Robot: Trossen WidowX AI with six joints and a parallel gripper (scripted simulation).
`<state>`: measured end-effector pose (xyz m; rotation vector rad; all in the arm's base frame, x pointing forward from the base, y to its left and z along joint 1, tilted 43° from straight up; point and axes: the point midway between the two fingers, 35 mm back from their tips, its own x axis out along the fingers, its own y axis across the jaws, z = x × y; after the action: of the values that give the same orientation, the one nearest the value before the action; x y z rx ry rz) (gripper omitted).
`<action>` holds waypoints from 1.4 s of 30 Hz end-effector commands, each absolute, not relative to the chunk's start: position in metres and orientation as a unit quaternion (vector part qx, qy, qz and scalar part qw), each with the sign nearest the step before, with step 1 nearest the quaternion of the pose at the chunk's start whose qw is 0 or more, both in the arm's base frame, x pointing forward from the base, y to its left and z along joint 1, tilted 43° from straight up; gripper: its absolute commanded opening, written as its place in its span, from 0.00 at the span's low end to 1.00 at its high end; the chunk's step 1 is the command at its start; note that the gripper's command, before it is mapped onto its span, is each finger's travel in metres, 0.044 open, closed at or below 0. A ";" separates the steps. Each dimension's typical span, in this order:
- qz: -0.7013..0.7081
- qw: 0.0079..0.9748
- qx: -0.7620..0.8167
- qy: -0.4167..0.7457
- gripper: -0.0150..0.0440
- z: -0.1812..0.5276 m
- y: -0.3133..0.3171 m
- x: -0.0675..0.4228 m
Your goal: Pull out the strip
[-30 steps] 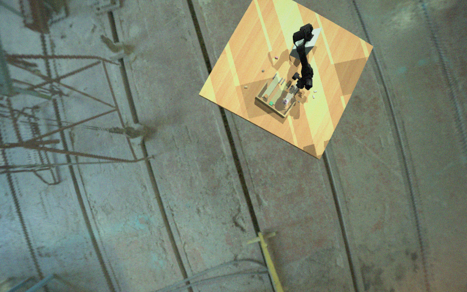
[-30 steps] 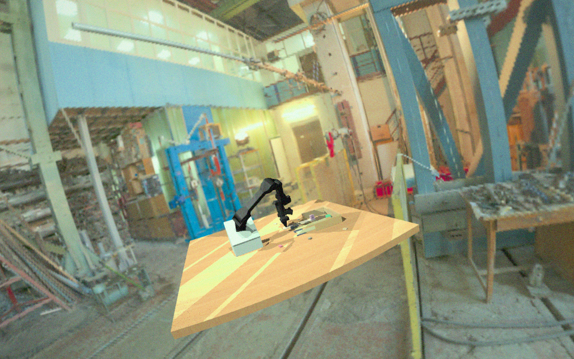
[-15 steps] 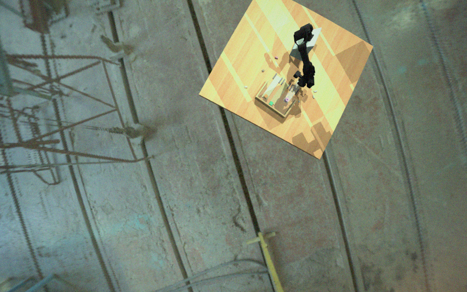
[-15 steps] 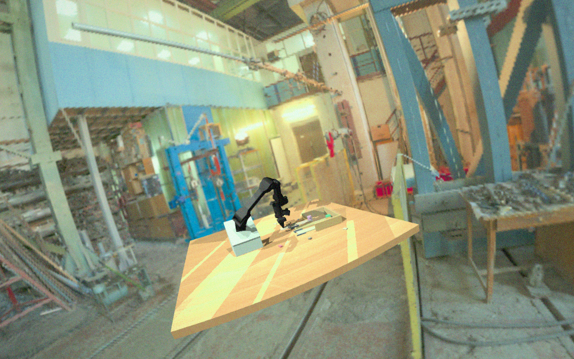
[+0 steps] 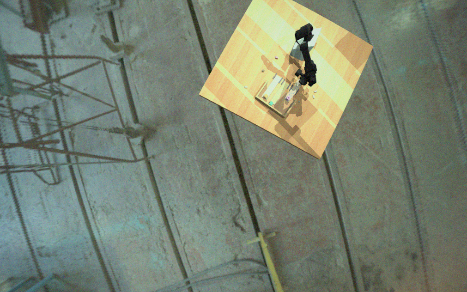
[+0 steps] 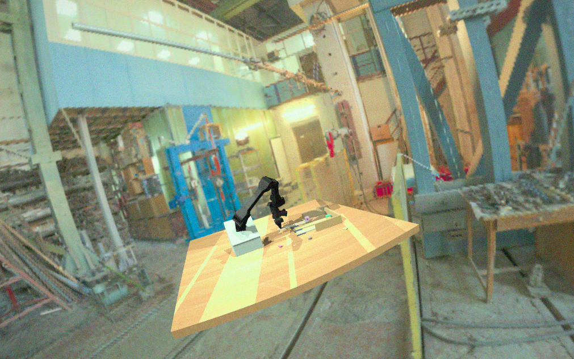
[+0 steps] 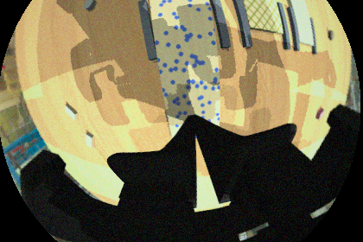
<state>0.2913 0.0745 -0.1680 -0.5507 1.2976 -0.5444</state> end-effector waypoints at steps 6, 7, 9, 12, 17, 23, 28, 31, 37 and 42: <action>-0.252 0.716 -0.250 0.601 0.25 -0.173 0.065 0.270; -0.252 0.716 -0.250 0.601 0.25 -0.173 0.065 0.268; -0.252 0.716 -0.250 0.601 0.25 -0.174 0.065 0.265; -0.252 0.716 -0.250 0.601 0.25 -0.174 0.064 0.261; -0.252 0.716 -0.250 0.601 0.25 -0.175 0.064 0.255; -0.252 0.716 -0.250 0.601 0.25 -0.177 0.063 0.246; -0.252 0.716 -0.250 0.601 0.25 -0.177 0.063 0.240; -0.252 0.716 -0.250 0.601 0.25 -0.178 0.063 0.236; -0.252 0.716 -0.250 0.601 0.25 -0.179 0.062 0.229; -0.252 0.716 -0.250 0.601 0.25 -0.179 0.062 0.228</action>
<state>0.2384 0.0717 -0.1768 -0.5471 1.3006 -0.5393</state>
